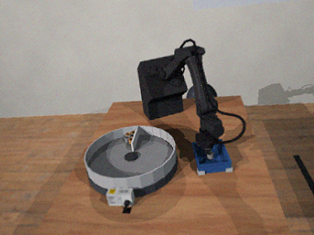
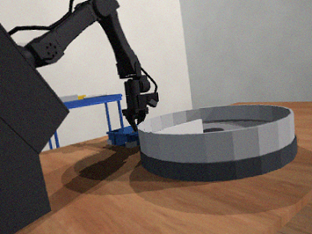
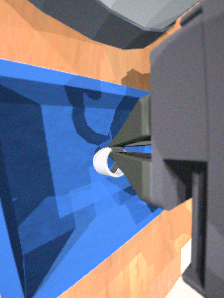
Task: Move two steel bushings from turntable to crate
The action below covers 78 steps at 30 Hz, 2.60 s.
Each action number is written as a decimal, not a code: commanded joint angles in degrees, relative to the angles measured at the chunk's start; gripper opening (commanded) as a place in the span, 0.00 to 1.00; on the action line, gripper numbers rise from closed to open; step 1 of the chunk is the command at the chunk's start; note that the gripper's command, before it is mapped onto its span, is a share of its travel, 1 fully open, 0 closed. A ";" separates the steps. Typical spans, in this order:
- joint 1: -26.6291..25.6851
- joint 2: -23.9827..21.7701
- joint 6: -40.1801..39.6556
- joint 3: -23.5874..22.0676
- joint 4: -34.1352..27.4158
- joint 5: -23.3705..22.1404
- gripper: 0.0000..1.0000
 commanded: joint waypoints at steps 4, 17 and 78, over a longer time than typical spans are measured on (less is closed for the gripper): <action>-0.70 -0.30 -0.07 2.07 1.43 0.49 0.00; -0.70 -0.23 -0.07 2.09 1.44 0.49 0.00; -0.82 -0.56 -0.27 3.37 -0.39 0.18 0.00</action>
